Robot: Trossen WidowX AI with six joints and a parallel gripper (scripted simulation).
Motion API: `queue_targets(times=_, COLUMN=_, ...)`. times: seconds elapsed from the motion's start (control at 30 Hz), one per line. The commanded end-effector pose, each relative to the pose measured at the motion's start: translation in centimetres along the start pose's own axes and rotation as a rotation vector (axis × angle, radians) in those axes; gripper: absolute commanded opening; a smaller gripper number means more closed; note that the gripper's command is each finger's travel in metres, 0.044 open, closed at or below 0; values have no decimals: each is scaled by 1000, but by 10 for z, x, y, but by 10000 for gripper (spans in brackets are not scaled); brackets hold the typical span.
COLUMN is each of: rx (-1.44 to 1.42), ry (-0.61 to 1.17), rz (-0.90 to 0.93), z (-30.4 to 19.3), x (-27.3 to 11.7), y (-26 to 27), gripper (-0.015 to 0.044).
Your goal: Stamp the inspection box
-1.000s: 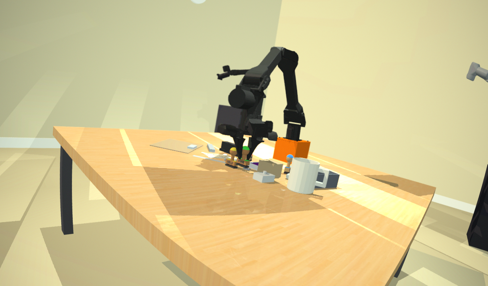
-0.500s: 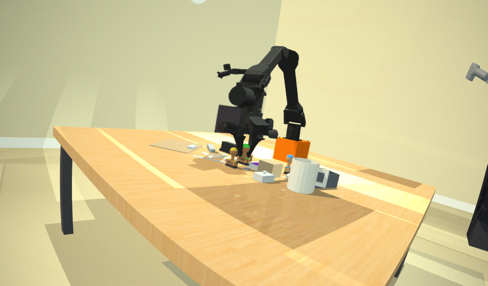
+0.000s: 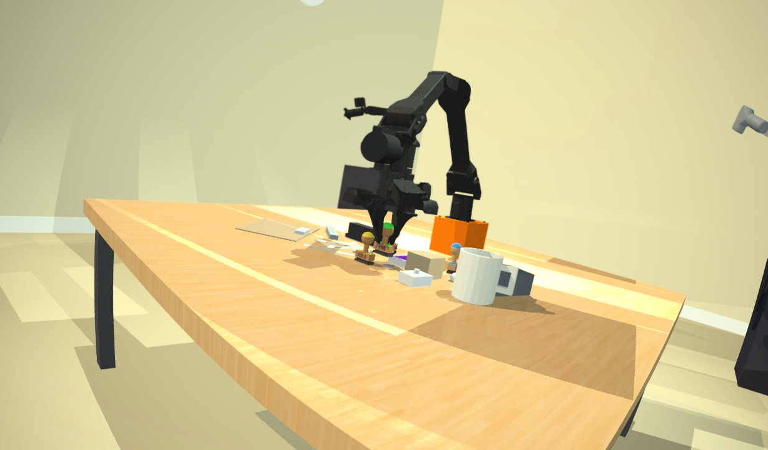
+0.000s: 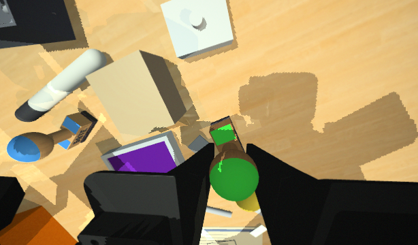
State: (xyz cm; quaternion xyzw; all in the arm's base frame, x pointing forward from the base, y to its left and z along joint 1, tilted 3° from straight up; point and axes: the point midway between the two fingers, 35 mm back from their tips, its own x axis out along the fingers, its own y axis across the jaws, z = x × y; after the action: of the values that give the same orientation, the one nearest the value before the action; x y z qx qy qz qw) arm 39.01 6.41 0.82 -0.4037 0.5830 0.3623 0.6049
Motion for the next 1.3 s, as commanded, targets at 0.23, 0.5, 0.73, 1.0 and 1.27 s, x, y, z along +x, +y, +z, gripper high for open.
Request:
queue_targets(times=0.23, rx=4, ry=0, rz=-1, z=0, x=-6, y=0, gripper=0)
queue_targets(times=0.5, rx=4, ry=0, rz=-1, z=0, x=-10, y=0, gripper=0)
queue_targets(times=0.73, rx=4, ry=0, rz=-1, z=0, x=-13, y=0, gripper=0)
queue_targets(times=1.0, rx=4, ry=0, rz=-1, z=0, x=-17, y=0, gripper=0)
queue_targets(times=1.27, rx=4, ry=0, rz=-1, z=0, x=-21, y=1, gripper=0)
